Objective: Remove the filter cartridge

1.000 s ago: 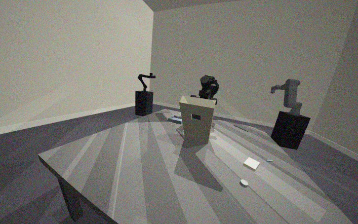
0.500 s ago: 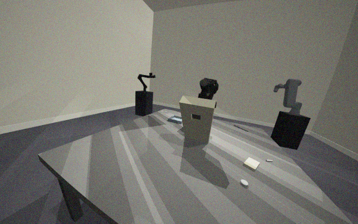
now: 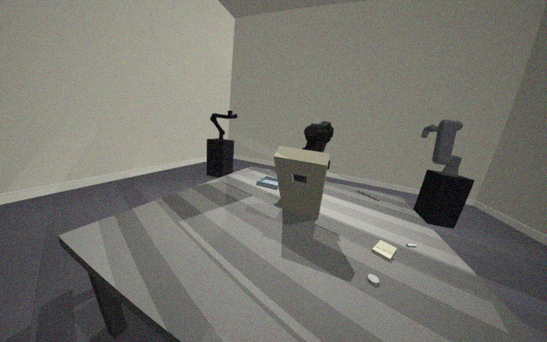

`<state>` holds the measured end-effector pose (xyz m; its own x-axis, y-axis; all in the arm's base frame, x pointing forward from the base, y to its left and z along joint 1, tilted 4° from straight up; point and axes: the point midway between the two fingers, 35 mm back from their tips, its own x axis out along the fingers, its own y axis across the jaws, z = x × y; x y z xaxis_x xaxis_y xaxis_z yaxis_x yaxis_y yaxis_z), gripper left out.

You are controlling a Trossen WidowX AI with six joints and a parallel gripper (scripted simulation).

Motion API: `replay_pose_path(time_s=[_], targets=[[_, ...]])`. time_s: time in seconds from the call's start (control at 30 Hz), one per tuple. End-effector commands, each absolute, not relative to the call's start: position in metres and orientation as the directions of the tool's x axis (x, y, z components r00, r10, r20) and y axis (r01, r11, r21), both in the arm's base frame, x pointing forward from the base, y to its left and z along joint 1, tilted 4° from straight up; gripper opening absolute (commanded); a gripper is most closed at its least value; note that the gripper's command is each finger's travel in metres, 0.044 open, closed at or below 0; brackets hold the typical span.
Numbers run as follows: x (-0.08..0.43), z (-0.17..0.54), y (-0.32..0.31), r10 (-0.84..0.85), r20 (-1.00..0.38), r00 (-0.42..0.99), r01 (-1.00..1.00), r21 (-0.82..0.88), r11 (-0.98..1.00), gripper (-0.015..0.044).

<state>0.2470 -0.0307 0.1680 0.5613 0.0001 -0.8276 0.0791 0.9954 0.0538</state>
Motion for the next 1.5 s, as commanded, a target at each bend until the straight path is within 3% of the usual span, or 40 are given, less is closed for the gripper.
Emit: replay_pose_path(time_s=[0.0,0.03,0.37,0.6,0.87,1.47], targets=[[0.247,0.168,-0.031,0.000,-0.828,0.561,0.079,0.054,0.995,0.0278],[0.247,0.168,-0.031,0.000,-0.828,0.561,0.079,0.054,0.995,0.0252],[0.247,0.168,-0.031,0.000,-0.828,0.561,0.079,0.054,0.995,0.0186],[0.252,0.176,-0.032,0.000,-0.828,0.561,0.079,0.054,0.995,0.0002],[0.259,0.192,-0.033,-0.001,-0.827,0.562,0.080,0.053,0.995,0.0000],[0.214,0.267,-0.033,-0.001,-0.829,0.559,0.080,0.053,0.995,0.0000]])
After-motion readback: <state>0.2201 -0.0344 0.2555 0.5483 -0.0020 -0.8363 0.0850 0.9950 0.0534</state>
